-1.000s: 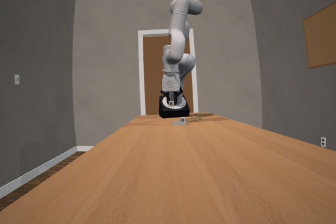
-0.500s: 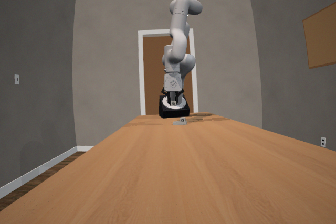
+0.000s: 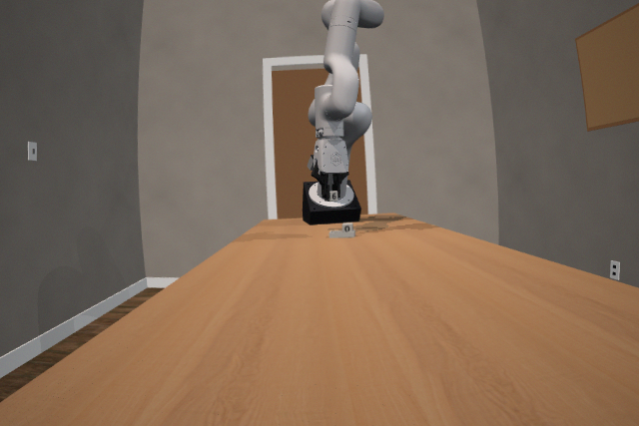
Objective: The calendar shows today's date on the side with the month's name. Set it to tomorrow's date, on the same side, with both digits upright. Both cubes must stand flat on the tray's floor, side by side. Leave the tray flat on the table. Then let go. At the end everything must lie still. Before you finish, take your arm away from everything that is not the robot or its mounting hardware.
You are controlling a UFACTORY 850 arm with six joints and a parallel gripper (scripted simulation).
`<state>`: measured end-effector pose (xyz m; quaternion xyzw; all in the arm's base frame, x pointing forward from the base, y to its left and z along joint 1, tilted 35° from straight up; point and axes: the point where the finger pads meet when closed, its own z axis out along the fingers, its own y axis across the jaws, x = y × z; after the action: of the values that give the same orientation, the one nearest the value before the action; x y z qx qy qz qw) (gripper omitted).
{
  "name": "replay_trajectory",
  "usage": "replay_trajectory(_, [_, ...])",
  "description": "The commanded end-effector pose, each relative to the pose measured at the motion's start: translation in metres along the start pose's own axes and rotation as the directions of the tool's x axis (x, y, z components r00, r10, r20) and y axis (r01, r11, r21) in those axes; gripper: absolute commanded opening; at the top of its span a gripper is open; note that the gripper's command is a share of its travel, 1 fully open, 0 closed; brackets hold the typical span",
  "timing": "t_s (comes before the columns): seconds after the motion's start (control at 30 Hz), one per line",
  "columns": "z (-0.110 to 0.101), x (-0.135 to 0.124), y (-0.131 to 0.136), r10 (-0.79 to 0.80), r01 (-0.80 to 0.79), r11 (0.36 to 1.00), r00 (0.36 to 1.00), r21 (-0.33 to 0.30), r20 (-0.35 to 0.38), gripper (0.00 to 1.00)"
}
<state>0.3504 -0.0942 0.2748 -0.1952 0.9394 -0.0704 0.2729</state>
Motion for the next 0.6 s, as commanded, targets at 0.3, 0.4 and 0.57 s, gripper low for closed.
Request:
replay_trajectory(0.3, [-0.0013,-0.0042,0.0033,-0.391,0.390,0.921,0.920,0.017,0.043,0.27])
replay_trajectory(0.4, [-0.0016,-0.0050,0.0041,-0.464,0.463,0.886,0.885,0.021,0.042,0.27])
replay_trajectory(0.57, [-0.0020,-0.0065,0.0055,-0.588,0.588,0.809,0.808,0.028,0.039,0.27])
